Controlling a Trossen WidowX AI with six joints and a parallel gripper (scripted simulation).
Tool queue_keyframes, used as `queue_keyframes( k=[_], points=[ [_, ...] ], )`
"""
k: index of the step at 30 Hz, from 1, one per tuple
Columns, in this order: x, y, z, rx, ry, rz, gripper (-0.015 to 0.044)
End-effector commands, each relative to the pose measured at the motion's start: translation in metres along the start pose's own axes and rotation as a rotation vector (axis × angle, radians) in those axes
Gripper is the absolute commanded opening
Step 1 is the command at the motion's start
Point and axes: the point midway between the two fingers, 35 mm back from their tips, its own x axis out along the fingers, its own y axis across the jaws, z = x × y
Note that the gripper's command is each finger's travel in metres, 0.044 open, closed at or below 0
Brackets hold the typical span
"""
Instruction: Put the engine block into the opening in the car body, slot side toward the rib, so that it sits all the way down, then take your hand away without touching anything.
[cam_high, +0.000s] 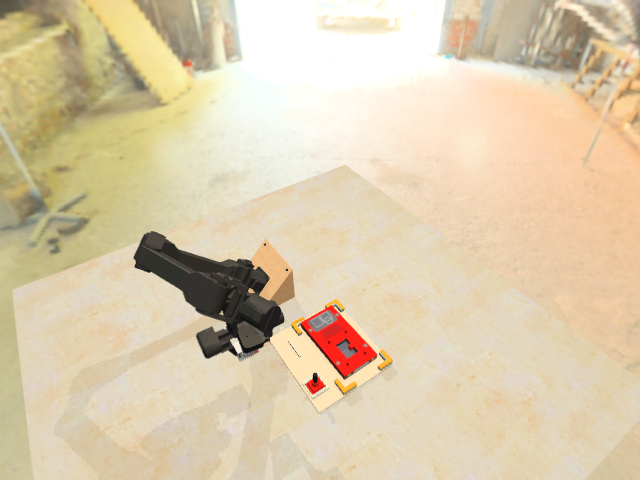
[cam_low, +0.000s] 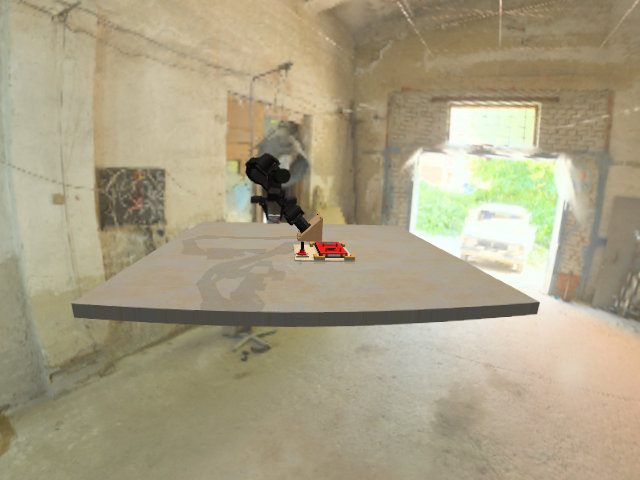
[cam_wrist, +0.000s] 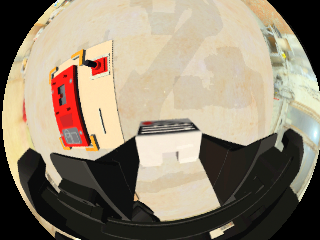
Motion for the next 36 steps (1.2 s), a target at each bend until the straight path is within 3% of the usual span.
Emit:
queue_keyframes(
  k=[1, 30, 36],
  points=[
    [0.0008, 0.0005, 0.0002, -0.122, 0.001, 0.0, 0.0],
    [0.0047, 0.0007, 0.0004, -1.133, 0.01, 0.004, 0.0],
    [0.0105, 0.0004, 0.0003, -1.216, 0.011, 0.004, 0.0]
  ],
)
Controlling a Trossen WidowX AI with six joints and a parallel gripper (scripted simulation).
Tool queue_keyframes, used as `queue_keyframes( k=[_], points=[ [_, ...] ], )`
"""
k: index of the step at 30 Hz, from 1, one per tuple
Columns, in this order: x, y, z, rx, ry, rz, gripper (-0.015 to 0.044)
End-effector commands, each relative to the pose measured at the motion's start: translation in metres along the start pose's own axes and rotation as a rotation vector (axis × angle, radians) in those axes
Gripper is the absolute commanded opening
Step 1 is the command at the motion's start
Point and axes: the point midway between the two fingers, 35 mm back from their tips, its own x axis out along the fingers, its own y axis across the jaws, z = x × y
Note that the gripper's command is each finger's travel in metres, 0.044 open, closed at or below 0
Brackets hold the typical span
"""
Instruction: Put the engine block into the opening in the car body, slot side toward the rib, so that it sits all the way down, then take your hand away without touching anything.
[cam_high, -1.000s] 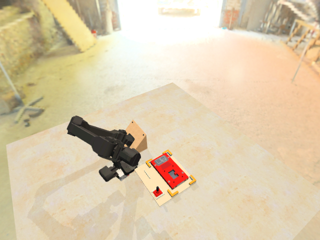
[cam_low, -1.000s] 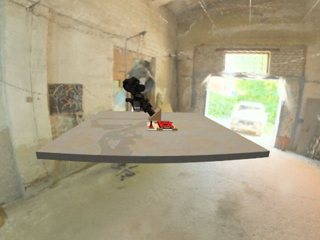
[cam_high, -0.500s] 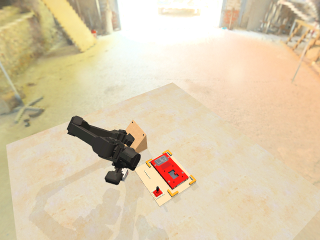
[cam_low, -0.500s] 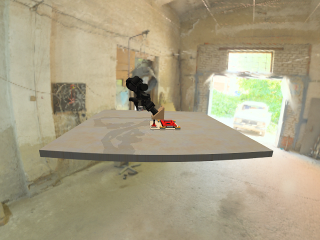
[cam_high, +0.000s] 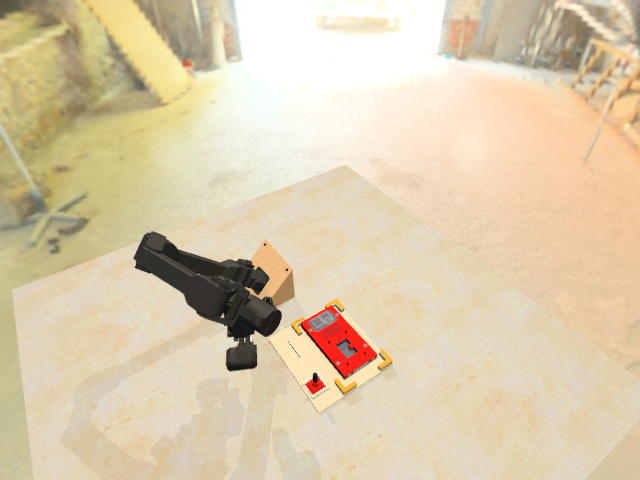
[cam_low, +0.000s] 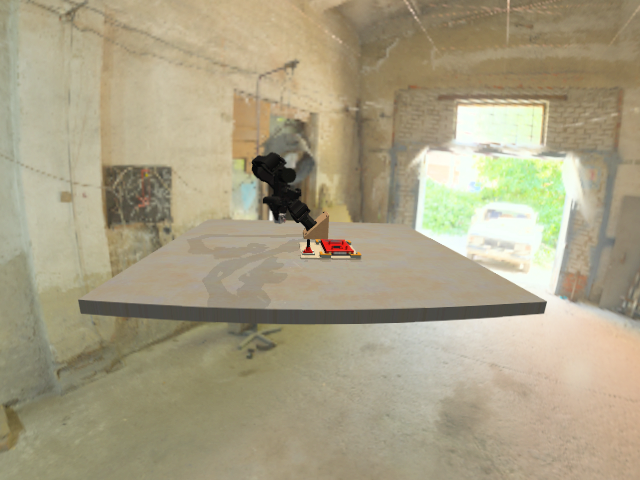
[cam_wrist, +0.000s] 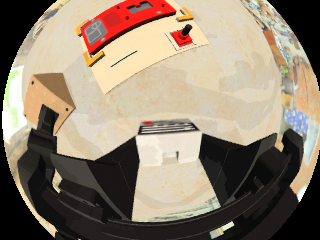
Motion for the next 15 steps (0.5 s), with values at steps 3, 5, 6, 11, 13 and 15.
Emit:
queue_keyframes(
  k=[3, 5, 6, 11, 13, 15],
  points=[
    [0.011, 0.001, -0.001, -0.087, 0.004, 0.001, 0.0],
    [0.016, 0.001, -0.001, -0.089, 0.004, 0.001, 0.0],
    [0.018, 0.001, -0.001, -0.089, 0.004, 0.001, 0.0],
    [0.031, 0.001, -0.001, -0.088, 0.004, 0.0, 0.0],
    [0.036, 0.001, -0.001, -0.088, 0.004, 0.0, 0.0],
    [0.041, 0.001, -0.001, -0.088, 0.004, 0.0, 0.0]
  ],
)
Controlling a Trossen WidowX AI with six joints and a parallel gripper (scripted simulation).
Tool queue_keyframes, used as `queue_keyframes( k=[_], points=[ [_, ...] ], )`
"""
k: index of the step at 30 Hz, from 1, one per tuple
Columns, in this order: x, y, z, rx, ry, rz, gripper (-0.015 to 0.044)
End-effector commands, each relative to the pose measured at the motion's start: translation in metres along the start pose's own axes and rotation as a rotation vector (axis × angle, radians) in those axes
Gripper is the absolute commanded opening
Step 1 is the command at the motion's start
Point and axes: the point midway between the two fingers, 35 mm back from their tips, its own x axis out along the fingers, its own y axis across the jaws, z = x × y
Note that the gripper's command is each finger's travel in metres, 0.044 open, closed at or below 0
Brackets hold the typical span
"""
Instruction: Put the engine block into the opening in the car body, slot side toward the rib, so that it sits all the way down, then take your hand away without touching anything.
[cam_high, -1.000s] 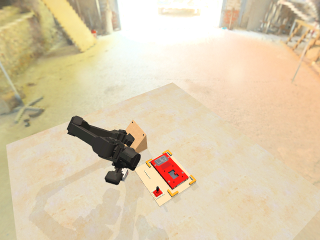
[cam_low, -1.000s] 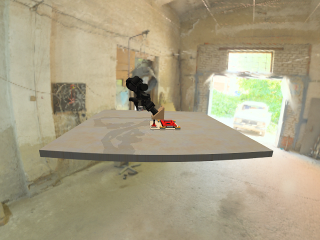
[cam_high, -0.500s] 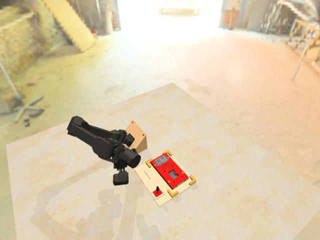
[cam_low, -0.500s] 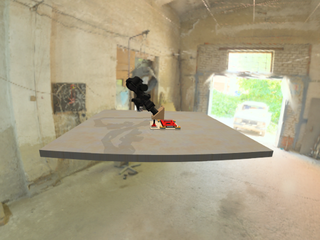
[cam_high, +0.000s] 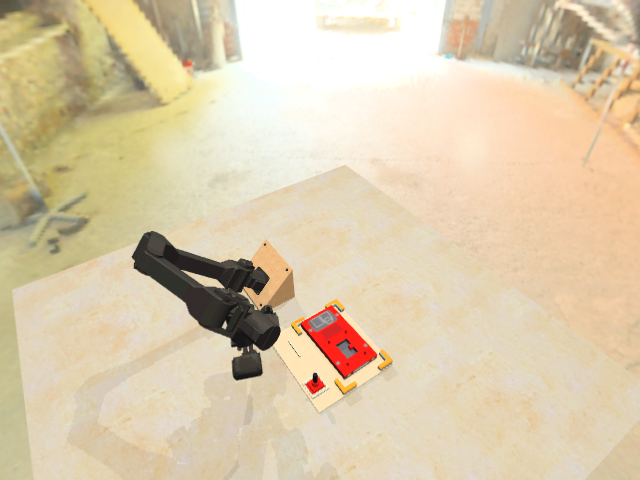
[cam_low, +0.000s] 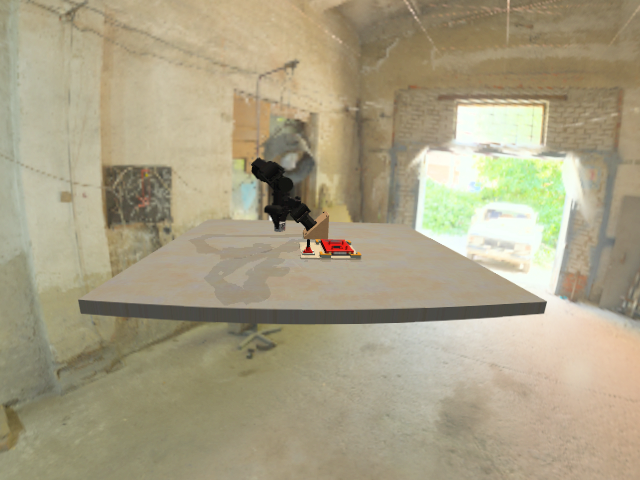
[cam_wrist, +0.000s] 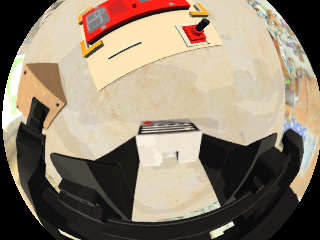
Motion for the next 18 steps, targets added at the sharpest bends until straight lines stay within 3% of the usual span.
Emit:
queue_keyframes(
  k=[1, 18],
  points=[
    [0.009, 0.001, -0.001, -0.003, 0.002, -0.003, 0.0],
    [0.049, 0.001, -0.001, -0.002, 0.003, -0.004, 0.0]
  ],
)
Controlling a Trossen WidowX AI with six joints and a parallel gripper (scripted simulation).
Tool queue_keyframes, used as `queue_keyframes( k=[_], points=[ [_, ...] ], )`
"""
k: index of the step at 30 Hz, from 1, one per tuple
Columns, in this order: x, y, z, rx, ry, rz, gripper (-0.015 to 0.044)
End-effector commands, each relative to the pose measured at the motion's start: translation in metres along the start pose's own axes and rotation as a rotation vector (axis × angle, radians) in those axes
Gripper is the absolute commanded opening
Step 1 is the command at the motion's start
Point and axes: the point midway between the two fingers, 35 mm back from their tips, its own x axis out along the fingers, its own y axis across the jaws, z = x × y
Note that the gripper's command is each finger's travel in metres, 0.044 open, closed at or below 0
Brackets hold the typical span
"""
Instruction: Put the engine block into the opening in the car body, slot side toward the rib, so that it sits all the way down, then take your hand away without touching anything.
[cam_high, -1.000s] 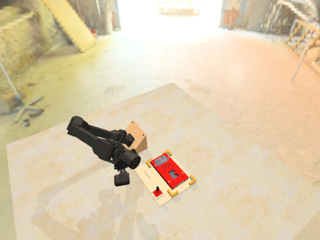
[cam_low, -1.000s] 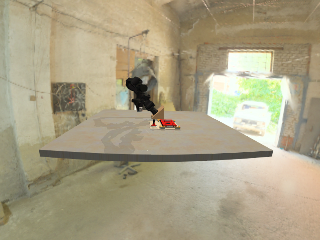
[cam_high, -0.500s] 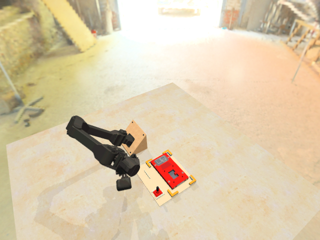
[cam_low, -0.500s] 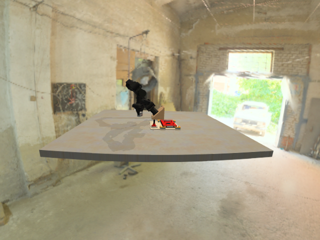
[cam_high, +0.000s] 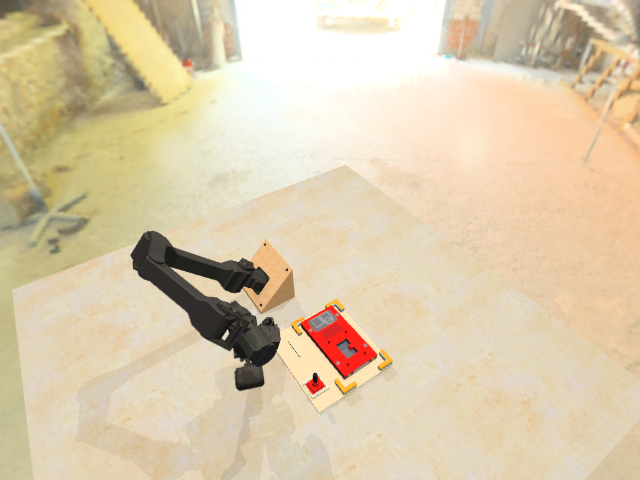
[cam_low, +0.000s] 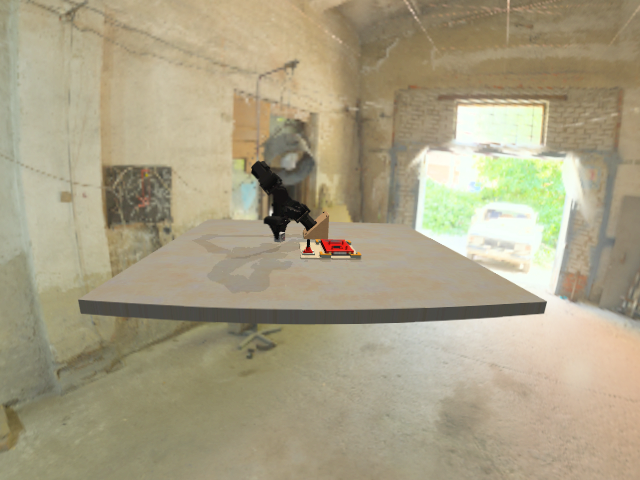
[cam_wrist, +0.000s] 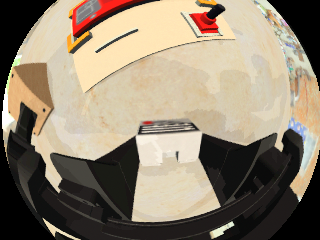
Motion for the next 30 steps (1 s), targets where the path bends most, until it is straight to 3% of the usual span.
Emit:
queue_keyframes(
  k=[1, 25, 30],
  points=[
    [0.007, 0.001, 0.0, -0.005, 0.003, -0.001, 0.0],
    [0.038, 0.001, 0.0, -0.005, 0.004, -0.002, 0.0],
    [0.033, -0.003, 0.001, -0.004, -0.004, -0.016, 0.0131]
  ],
)
